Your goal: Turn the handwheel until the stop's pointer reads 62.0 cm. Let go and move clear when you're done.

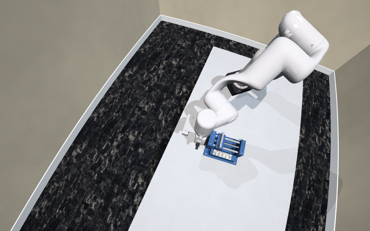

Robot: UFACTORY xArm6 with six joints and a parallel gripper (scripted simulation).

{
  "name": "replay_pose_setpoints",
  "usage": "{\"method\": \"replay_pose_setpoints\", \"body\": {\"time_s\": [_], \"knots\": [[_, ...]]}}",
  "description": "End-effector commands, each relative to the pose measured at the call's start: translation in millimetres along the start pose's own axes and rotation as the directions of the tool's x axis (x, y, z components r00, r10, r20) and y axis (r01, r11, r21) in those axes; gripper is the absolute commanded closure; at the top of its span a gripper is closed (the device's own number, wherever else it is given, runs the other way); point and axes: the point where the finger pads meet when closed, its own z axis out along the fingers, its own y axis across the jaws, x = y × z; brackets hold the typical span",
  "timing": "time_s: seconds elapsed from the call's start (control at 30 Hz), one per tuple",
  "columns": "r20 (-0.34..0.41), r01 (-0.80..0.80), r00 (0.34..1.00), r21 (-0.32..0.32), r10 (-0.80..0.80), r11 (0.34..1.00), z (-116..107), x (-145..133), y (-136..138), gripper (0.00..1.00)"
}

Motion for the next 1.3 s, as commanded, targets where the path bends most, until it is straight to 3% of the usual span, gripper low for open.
{"method": "replay_pose_setpoints", "body": {"time_s": [0.0,0.3,0.97,1.27], "knots": [[-0.002,0.001,1.0,0.006,-0.001,1.0,-1,1,-2,0.43],[-0.002,0.001,1.0,0.006,-0.001,1.0,4,1,-2,0.43],[-0.002,0.001,1.0,0.006,-0.001,1.0,59,1,-2,0.43],[-0.002,0.001,1.0,0.006,-0.001,1.0,68,1,-2,0.43]]}}
